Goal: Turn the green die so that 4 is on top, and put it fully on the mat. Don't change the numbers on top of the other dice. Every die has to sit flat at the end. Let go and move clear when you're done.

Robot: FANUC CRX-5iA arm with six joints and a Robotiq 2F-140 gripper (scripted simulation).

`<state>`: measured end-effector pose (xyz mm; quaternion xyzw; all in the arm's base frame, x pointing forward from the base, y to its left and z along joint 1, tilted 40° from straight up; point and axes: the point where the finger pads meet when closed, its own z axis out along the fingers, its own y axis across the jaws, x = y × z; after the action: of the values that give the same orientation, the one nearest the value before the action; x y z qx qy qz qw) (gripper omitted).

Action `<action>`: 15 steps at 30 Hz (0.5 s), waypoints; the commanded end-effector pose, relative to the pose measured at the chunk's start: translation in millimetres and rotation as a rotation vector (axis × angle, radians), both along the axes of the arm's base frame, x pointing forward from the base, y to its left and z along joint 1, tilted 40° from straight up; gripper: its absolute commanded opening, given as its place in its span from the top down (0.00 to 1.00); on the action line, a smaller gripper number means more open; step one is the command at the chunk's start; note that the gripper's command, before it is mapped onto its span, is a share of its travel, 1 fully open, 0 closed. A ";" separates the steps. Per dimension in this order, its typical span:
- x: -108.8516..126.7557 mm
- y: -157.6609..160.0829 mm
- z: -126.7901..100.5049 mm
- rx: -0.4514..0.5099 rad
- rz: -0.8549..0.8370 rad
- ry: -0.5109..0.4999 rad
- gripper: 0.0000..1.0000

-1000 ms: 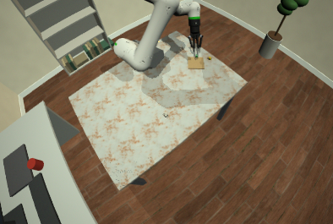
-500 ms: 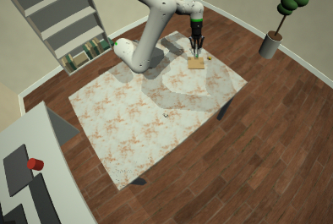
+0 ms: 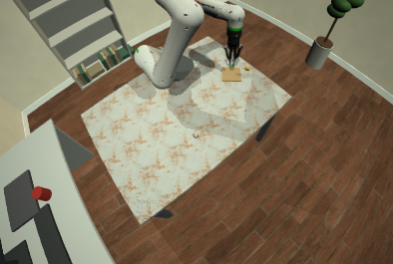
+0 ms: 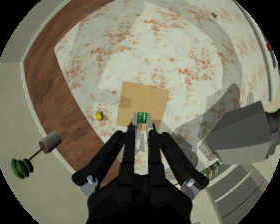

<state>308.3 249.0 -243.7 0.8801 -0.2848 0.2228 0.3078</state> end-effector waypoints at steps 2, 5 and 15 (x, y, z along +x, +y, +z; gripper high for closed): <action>3.6 -0.6 3.0 0.060 -0.034 0.058 0.82; 4.6 -1.1 3.8 0.060 -0.034 0.058 0.82; 6.4 -4.5 4.6 0.173 -0.115 0.185 0.82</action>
<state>313.9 245.2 -239.4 0.8975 -0.3138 0.1342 0.2792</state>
